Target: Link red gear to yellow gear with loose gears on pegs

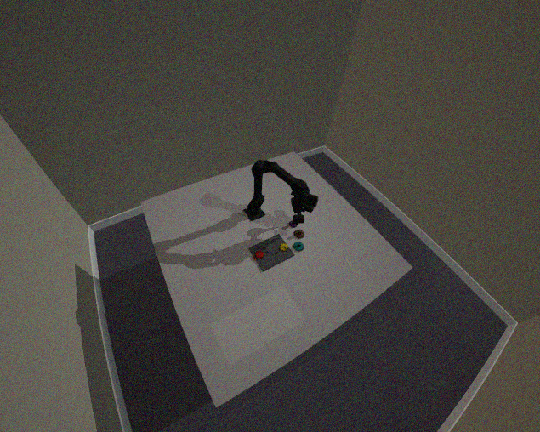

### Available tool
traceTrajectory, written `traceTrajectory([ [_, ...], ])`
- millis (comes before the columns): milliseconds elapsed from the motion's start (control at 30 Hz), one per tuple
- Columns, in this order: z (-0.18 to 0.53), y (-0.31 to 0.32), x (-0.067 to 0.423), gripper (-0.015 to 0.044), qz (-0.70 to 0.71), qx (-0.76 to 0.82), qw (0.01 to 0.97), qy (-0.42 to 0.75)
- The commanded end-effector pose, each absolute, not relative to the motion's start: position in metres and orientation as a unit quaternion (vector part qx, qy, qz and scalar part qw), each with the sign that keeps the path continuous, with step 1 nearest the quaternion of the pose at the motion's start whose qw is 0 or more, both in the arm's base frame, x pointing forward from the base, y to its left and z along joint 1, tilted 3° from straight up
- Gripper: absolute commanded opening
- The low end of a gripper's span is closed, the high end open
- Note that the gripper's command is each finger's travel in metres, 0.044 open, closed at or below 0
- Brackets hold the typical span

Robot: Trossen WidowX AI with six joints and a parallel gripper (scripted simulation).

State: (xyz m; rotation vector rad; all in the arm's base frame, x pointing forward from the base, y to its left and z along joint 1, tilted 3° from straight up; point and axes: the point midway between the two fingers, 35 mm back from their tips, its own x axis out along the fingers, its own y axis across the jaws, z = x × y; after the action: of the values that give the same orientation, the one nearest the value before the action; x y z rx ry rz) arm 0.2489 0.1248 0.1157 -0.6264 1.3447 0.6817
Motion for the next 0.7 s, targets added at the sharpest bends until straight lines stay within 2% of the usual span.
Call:
traceTrajectory([
  [0, 0.115, 0.126, 0.237, 0.044, 0.319, -0.292, 0.655, 0.619],
  [667, 0.089, 0.127, 0.238, 0.044, 0.319, -0.292, 0.655, 0.619],
])
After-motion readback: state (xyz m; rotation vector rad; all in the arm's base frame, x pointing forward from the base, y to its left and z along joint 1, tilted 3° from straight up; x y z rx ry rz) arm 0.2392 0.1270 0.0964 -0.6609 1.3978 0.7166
